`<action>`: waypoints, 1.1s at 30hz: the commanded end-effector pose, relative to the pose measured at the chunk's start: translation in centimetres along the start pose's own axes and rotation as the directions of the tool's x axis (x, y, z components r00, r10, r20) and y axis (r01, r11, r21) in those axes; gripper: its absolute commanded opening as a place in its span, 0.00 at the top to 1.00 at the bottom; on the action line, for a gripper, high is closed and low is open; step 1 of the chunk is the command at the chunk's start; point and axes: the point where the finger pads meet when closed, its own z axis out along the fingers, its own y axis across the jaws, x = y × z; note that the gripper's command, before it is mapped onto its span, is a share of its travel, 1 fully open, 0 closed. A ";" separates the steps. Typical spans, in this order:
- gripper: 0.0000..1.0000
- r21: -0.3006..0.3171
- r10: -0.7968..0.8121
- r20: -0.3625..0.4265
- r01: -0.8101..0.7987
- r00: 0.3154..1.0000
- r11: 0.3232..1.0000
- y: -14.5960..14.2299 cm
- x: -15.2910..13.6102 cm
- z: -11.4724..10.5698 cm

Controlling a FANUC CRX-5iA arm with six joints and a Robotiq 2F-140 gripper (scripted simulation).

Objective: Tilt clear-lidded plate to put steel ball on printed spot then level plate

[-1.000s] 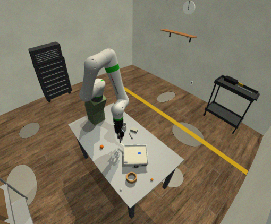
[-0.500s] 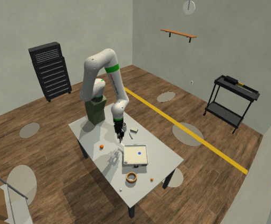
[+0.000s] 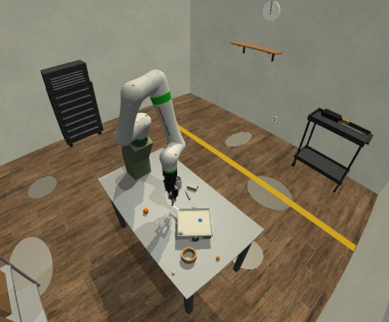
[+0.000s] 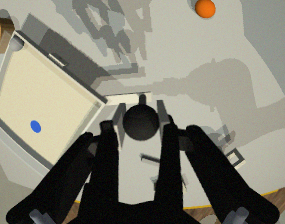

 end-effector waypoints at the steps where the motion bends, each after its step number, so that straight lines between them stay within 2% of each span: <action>1: 0.90 0.000 0.000 0.000 0.000 1.000 1.000 0.0 0.0 0.0; 33: 0.90 0.000 0.000 0.000 0.000 1.000 1.000 0.0 -0.1 0.0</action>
